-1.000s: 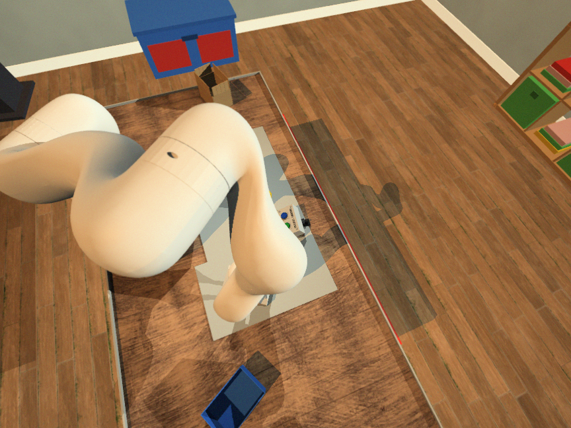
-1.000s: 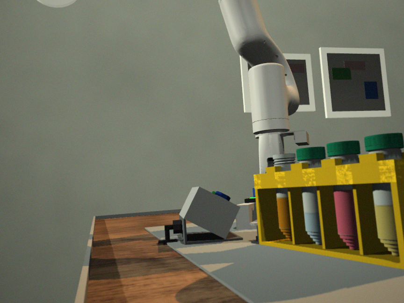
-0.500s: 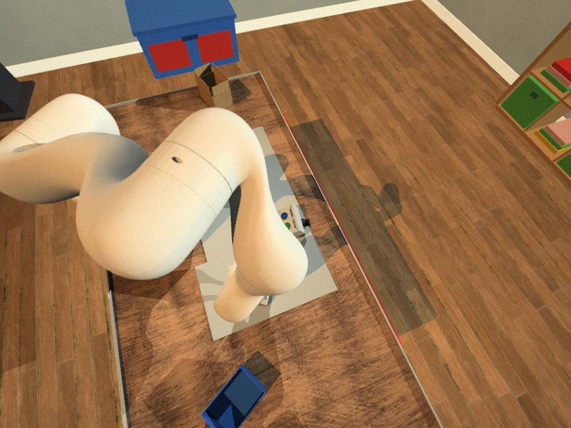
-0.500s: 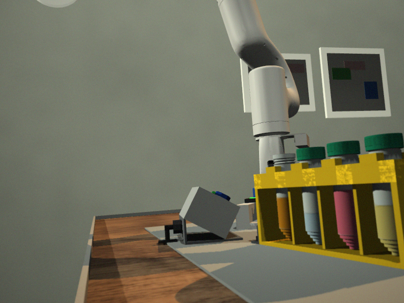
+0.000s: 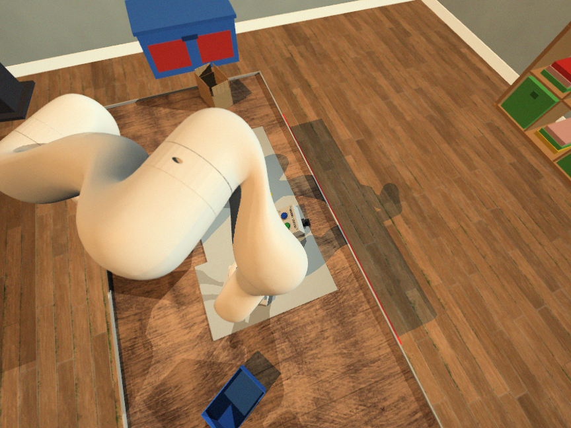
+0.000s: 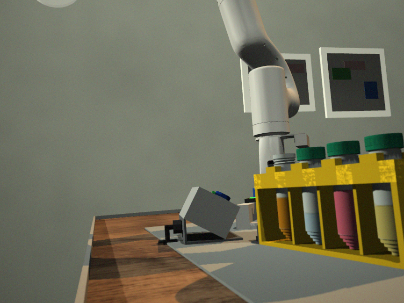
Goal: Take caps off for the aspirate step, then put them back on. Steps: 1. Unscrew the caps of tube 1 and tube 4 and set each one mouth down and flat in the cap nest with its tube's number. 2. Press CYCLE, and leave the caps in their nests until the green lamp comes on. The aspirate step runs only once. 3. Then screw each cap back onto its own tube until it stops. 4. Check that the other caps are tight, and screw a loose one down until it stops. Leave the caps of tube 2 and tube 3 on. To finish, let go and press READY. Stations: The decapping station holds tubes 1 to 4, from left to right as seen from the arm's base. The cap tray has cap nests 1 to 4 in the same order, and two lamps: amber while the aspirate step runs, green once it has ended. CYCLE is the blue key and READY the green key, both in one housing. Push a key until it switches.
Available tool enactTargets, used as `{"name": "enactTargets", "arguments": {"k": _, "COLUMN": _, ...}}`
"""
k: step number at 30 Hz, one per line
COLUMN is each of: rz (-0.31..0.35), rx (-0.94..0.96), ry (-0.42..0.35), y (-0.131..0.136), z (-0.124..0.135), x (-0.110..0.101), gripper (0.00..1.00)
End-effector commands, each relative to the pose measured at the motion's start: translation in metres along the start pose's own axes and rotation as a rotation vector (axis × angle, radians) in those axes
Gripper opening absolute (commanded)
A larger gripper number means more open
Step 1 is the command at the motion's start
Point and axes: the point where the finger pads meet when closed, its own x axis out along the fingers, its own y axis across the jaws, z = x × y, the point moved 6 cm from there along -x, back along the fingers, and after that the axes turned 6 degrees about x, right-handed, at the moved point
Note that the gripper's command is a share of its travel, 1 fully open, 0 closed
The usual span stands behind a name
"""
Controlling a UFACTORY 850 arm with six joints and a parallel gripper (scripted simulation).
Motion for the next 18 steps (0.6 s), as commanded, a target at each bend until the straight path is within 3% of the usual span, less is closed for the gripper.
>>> {"name": "enactTargets", "arguments": {"k": 1, "rz": 0.0, "rx": 0.0, "ry": -0.001, "y": 0.0, "z": 0.001, "x": 0.0, "gripper": 0.0}}
{"name": "enactTargets", "arguments": {"k": 16, "rz": 0.0, "rx": 0.0, "ry": -0.001, "y": 0.0, "z": 0.001, "x": -0.07, "gripper": 0.0}}
{"name": "enactTargets", "arguments": {"k": 18, "rz": 0.0, "rx": 0.0, "ry": -0.001, "y": 0.0, "z": 0.001, "x": -0.07, "gripper": 0.0}}
